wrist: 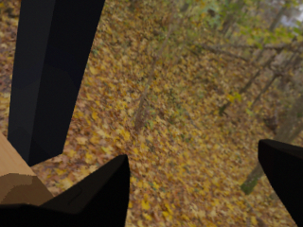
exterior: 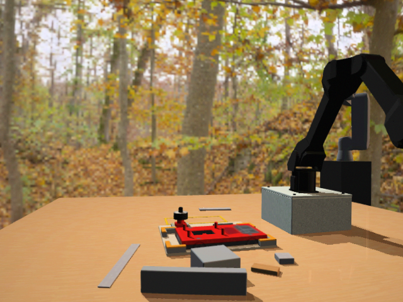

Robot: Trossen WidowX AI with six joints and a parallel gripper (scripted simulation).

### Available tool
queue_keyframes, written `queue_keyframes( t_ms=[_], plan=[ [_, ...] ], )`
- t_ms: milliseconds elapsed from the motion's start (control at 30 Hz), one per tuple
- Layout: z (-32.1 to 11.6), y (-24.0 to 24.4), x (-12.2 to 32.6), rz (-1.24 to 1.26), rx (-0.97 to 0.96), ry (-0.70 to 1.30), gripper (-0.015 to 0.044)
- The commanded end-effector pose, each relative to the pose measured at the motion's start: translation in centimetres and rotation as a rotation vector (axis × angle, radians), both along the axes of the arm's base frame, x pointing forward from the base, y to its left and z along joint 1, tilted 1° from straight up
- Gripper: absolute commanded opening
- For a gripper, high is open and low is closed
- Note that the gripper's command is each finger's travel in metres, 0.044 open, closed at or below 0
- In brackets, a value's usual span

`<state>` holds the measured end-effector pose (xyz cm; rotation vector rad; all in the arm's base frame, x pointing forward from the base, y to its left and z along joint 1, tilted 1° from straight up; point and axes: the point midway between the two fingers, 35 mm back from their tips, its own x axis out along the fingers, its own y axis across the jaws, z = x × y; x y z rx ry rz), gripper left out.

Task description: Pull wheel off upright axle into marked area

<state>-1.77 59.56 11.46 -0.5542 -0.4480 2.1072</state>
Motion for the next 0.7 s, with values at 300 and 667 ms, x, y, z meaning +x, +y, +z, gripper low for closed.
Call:
queue_keyframes(
  t_ms=[300, 667],
  plan=[
    [-2.1, -4.3, 18.1, -0.484, -0.331, 0.324, 0.0300],
    [-3.8, -10.5, 28.5, -0.860, -0.520, 0.635, 0.0300]
  ],
)
